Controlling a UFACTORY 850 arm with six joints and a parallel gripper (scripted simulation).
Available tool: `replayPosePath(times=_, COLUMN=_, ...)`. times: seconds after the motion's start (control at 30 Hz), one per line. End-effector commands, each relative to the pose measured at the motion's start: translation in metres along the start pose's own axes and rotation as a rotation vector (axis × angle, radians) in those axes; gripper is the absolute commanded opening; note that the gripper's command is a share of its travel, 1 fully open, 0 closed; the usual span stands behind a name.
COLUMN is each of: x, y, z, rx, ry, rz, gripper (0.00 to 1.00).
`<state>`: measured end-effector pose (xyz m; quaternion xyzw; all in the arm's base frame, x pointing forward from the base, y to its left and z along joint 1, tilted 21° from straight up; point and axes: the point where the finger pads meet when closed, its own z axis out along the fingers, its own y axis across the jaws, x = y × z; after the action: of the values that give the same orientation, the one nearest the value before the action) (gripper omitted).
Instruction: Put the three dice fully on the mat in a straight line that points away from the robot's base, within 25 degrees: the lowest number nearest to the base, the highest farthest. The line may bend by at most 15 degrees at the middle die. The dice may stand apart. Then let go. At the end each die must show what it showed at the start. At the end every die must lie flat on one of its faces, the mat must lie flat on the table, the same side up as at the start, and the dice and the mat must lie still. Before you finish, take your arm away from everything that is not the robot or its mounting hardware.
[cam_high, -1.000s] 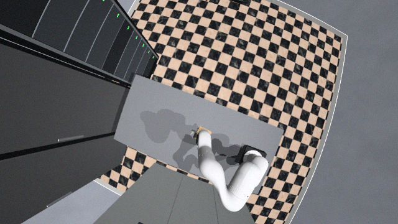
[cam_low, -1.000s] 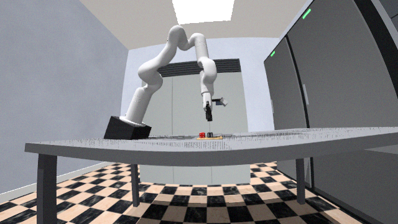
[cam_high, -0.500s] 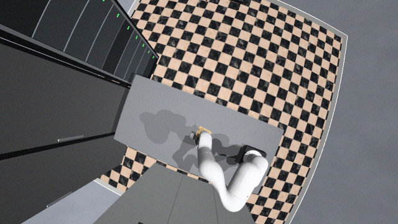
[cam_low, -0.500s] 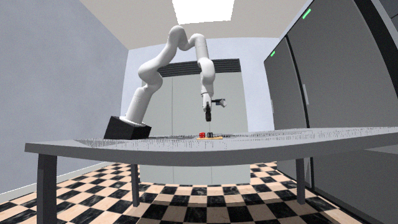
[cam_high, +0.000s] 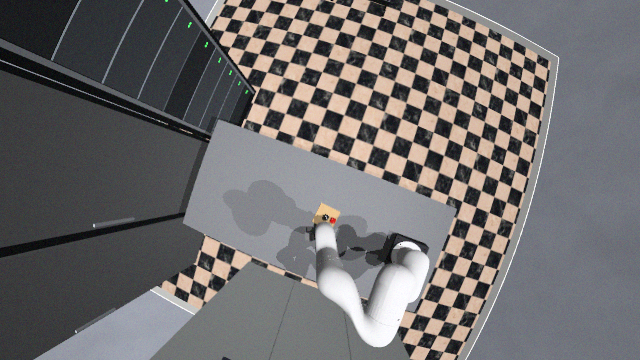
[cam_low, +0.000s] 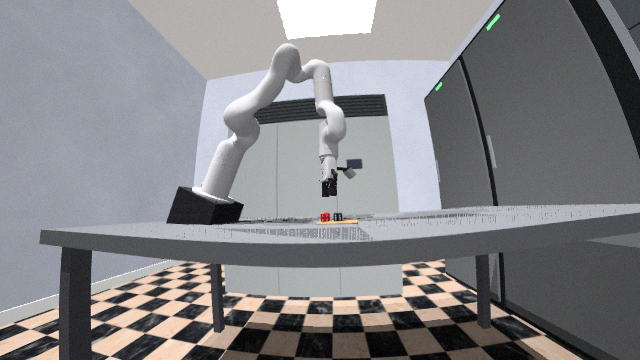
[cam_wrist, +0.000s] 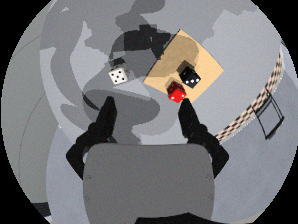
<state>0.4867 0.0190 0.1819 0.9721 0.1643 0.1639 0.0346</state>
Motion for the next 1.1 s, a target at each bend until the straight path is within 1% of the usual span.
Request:
replayPosePath(times=0.0, x=0.002, y=-0.028, z=0.000, rx=-0.023, ry=0.012, rz=-0.143, gripper=1.00)
replayPosePath(times=0.07, x=0.003, y=-0.038, z=0.001, rx=-0.021, ry=0.017, rz=-0.195, gripper=1.00)
replayPosePath(times=0.13, x=0.003, y=-0.038, z=0.001, rx=-0.021, ry=0.017, rz=-0.195, gripper=1.00)
replayPosePath(times=0.27, x=0.003, y=-0.052, z=0.001, rx=-0.018, ry=0.026, rz=-0.264, gripper=1.00)
replayPosePath(times=0.47, x=0.003, y=-0.057, z=0.001, rx=-0.016, ry=0.029, rz=-0.288, gripper=1.00)
replayPosePath(times=0.5, x=0.003, y=-0.057, z=0.001, rx=-0.016, ry=0.029, rz=-0.288, gripper=0.47)
replayPosePath(times=1.07, x=0.003, y=-0.057, z=0.001, rx=-0.016, ry=0.029, rz=-0.288, gripper=0.47)
